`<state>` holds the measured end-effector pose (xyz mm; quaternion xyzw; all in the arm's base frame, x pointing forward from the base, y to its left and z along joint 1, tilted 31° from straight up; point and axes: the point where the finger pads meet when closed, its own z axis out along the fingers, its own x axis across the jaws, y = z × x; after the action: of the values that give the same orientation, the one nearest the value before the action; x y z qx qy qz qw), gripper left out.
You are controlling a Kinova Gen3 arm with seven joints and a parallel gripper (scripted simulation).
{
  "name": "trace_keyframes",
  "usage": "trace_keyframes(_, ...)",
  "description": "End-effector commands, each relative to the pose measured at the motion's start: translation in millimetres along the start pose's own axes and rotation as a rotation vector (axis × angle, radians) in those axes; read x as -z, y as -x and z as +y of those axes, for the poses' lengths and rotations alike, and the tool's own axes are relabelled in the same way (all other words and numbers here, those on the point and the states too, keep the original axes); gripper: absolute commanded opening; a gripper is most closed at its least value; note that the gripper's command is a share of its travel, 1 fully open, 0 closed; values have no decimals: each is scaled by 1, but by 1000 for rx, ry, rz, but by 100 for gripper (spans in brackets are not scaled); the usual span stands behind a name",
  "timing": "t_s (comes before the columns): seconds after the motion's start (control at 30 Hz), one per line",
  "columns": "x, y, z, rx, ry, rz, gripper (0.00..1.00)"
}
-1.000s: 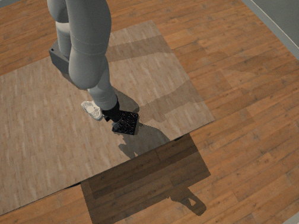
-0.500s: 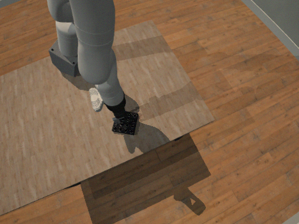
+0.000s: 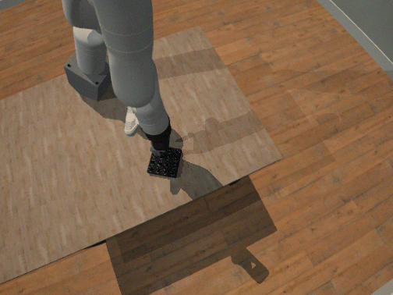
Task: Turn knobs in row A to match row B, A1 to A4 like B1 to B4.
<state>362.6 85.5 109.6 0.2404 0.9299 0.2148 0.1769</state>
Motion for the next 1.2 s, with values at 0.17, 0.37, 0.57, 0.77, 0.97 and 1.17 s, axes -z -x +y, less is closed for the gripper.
trace_keyframes(0.17,4,0,1,-96,-5,21,100)
trace_keyframes(0.37,5,-5,4,-157,-5,28,100)
trace_keyframes(0.57,6,-8,6,-187,-5,32,100)
trace_keyframes(0.77,6,-9,6,-195,-5,33,100)
trace_keyframes(0.97,6,-9,6,-196,-5,33,46)
trace_keyframes(1.17,6,-9,6,-196,-5,33,46)
